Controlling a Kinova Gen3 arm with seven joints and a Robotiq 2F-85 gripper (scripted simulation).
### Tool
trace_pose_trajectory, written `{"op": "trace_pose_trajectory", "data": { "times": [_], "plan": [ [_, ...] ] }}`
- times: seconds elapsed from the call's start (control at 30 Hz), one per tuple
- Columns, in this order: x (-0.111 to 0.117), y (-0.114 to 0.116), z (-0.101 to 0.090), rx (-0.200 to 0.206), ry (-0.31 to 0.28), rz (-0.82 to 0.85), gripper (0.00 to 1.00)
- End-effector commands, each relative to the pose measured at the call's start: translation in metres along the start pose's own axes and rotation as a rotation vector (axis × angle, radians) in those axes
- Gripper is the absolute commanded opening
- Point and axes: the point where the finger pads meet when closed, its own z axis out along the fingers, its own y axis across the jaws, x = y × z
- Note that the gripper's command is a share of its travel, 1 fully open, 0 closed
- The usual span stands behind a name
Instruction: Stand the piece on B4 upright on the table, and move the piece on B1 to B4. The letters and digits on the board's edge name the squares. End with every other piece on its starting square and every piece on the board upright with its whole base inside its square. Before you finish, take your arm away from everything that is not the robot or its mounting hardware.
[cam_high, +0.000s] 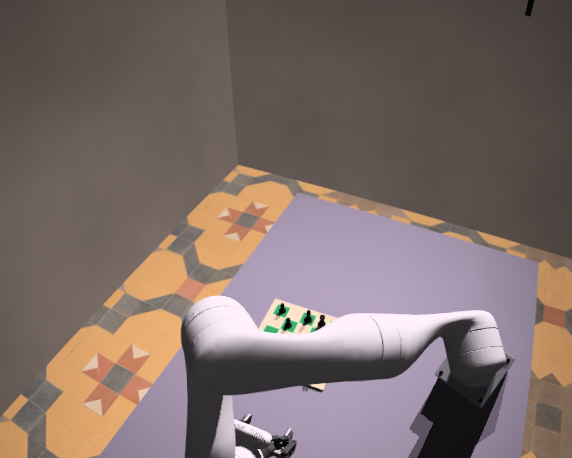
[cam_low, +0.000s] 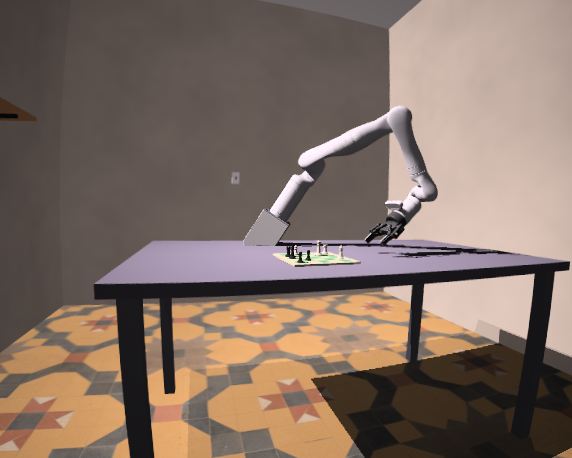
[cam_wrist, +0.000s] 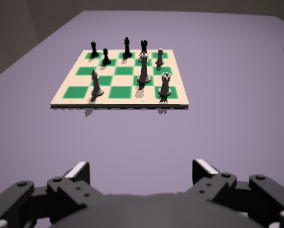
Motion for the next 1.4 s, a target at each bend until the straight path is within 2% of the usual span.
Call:
{"op": "trace_pose_trajectory", "data": {
  "times": [0.0, 0.97, 1.1, 1.37],
  "plan": [
    [0.000, 0.000, -0.001, 0.001, 0.000, 0.001, 1.00],
    [0.002, 0.000, -0.002, -0.001, 0.004, 0.002, 1.00],
    [0.014, 0.000, -0.011, -0.004, 0.008, 0.003, 1.00],
    [0.055, 0.001, -0.043, -0.004, 0.008, 0.003, 1.00]
  ]
}}
